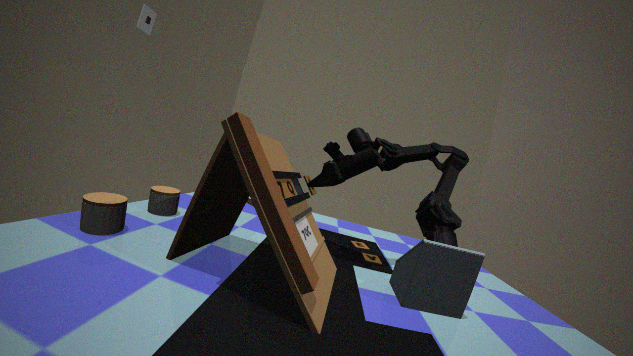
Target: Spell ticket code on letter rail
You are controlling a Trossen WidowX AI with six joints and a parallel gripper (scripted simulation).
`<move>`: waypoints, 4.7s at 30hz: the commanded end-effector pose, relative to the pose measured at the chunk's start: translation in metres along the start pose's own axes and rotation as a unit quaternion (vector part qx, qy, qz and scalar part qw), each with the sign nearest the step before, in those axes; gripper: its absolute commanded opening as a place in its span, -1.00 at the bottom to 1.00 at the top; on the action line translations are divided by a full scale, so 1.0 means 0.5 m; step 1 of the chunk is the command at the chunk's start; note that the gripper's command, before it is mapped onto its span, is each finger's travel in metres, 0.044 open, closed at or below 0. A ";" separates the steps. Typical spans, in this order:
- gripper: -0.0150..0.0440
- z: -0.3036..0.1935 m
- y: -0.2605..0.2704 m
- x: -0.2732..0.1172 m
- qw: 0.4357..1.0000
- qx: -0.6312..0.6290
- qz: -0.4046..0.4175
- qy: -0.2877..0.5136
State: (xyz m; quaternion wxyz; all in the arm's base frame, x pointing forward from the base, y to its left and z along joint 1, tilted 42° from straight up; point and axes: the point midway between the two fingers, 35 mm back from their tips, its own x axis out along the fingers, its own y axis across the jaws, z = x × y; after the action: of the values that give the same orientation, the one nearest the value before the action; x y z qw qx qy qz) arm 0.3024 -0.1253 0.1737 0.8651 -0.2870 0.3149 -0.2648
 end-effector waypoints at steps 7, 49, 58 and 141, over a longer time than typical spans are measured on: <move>-0.49 -0.004 0.015 0.002 1.000 0.000 0.001 0.003; -0.49 -0.003 0.057 0.002 1.000 0.000 0.001 0.003; -0.49 -0.003 0.066 0.002 1.000 0.000 0.001 0.003; -0.49 -0.003 0.150 0.001 1.000 0.001 0.002 0.003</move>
State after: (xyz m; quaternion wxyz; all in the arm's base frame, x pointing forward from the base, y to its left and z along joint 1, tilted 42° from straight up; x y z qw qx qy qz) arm 0.3222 -0.0755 0.1264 0.8660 -0.2845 0.3153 -0.2641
